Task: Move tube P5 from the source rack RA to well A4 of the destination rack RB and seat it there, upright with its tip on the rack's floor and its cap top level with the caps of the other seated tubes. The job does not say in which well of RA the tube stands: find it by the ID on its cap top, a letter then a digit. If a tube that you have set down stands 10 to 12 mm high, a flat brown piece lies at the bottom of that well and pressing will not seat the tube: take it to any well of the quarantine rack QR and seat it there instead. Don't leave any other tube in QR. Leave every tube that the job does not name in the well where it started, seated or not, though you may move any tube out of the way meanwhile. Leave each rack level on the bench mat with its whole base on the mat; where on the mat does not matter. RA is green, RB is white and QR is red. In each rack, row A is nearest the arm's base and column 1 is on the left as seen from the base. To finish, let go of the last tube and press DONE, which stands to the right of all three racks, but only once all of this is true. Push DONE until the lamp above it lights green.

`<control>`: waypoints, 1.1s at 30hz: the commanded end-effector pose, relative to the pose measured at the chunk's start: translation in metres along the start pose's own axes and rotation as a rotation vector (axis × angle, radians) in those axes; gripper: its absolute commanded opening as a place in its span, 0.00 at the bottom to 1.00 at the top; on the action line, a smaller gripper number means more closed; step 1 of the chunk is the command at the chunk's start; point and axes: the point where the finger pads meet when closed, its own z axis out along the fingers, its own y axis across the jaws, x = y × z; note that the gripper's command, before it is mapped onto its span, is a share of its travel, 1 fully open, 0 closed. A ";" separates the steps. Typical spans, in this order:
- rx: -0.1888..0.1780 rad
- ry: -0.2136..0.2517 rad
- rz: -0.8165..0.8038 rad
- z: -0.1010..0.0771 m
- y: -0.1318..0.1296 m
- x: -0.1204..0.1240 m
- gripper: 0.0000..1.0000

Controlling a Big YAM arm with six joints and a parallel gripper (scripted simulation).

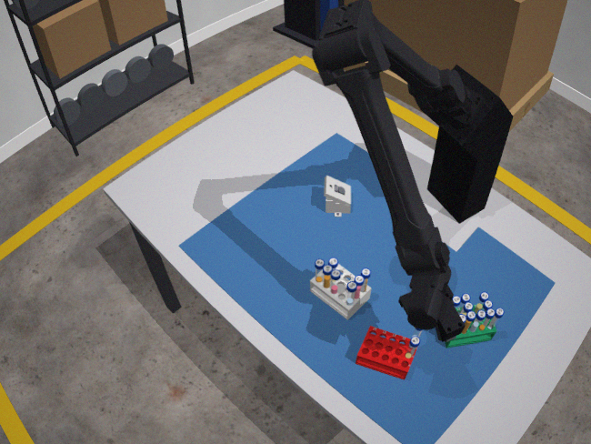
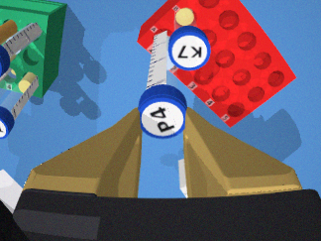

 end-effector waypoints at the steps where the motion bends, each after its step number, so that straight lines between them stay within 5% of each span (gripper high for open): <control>1: 0.015 -0.021 0.004 -0.001 -0.009 -0.008 0.00; 33: 0.018 -0.021 0.008 0.014 -0.014 -0.008 0.00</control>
